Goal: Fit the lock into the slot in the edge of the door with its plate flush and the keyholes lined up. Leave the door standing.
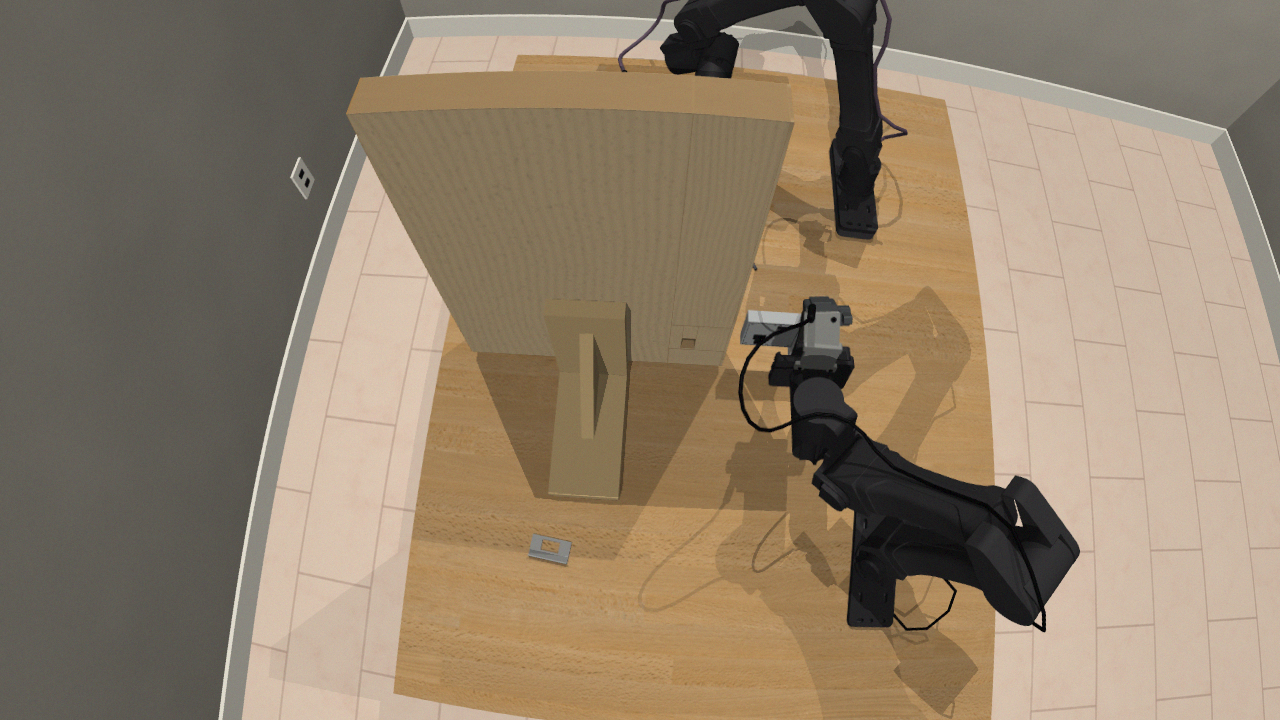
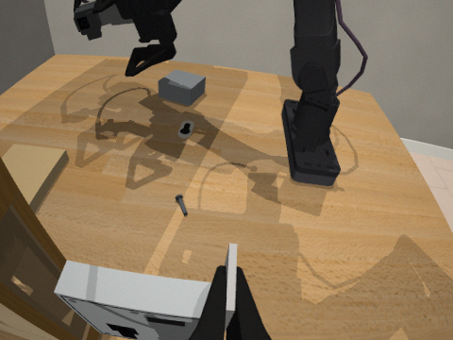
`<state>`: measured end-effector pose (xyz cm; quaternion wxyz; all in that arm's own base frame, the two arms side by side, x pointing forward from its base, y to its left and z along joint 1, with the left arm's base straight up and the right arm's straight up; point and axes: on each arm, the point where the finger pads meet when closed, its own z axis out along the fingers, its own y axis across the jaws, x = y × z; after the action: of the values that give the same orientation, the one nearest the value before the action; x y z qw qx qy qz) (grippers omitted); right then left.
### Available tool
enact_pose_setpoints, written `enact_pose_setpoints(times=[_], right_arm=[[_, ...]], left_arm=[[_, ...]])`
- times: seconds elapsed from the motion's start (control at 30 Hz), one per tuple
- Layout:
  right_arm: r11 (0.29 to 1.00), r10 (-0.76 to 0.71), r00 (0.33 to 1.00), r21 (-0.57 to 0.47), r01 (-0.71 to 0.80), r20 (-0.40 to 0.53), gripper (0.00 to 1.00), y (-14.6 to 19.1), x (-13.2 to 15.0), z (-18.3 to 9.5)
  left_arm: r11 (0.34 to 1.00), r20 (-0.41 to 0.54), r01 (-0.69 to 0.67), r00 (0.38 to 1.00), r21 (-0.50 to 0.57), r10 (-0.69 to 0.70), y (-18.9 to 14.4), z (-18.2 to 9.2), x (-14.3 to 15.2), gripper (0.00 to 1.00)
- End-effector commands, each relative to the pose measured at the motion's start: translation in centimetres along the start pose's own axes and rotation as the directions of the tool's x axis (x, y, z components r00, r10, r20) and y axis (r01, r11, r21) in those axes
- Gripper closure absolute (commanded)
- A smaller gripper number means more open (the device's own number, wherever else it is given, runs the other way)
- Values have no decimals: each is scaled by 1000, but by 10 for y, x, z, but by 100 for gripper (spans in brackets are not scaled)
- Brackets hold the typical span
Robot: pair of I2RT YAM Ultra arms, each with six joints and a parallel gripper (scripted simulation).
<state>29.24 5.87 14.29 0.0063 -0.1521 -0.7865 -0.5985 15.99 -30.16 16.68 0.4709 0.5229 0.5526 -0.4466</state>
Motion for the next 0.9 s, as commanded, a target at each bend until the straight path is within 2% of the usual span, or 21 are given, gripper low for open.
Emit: enact_pose_setpoints(times=[0.0,0.87], right_arm=[[999,-38,999,-14,38,16,0,10,-7,-3],[999,-38,999,-14,38,16,0,10,-7,-3]], left_arm=[[988,139,-149,978,-33,152,10,-1,-57,100],[990,132,-142,981,-19,143,6,1,-58,100]])
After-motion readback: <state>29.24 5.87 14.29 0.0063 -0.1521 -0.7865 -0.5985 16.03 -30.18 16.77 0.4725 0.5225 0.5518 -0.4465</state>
